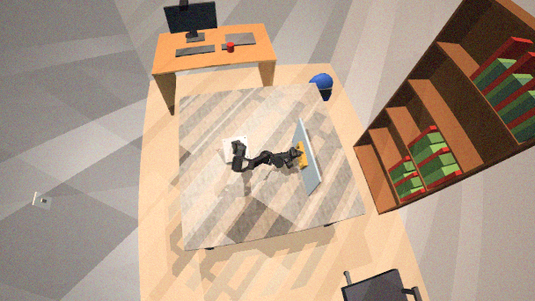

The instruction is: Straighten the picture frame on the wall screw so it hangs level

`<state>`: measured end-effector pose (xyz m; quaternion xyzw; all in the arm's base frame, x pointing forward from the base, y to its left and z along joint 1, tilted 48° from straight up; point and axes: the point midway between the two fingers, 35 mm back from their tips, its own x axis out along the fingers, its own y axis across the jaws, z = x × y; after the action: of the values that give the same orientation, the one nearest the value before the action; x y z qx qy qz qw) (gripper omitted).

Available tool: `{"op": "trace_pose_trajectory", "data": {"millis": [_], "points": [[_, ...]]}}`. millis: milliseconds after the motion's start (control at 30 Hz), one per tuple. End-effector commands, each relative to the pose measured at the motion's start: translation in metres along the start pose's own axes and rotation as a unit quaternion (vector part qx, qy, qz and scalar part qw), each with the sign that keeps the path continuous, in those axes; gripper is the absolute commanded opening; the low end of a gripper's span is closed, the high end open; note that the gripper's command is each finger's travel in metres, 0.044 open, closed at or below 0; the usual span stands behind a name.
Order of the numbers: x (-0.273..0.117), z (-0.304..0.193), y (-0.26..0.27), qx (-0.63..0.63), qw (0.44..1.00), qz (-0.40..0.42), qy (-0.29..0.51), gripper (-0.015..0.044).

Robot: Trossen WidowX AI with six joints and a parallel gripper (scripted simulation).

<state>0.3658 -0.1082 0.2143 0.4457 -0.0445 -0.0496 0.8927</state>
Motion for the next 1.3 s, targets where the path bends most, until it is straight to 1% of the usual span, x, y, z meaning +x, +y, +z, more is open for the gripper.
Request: {"op": "trace_pose_trajectory", "data": {"millis": [0, 633, 867, 1067, 1100, 1133, 1267], "points": [[0.0002, 0.0007, 0.0005, -0.004, 1.000, 0.001, -0.002, 0.0260], [0.0004, 0.0011, 0.0007, -0.004, 1.000, 0.001, -0.002, 0.0260], [0.0004, 0.0011, 0.0007, -0.004, 1.000, 0.001, -0.002, 0.0076], [0.0004, 0.0011, 0.0007, -0.004, 1.000, 0.001, -0.002, 0.0036], [0.0004, 0.0011, 0.0007, -0.004, 1.000, 0.001, -0.002, 0.0010], [0.0004, 0.0011, 0.0007, -0.004, 1.000, 0.001, -0.002, 0.0000], [0.0004, 0.0011, 0.0007, -0.004, 1.000, 0.001, -0.002, 0.0000]]}}
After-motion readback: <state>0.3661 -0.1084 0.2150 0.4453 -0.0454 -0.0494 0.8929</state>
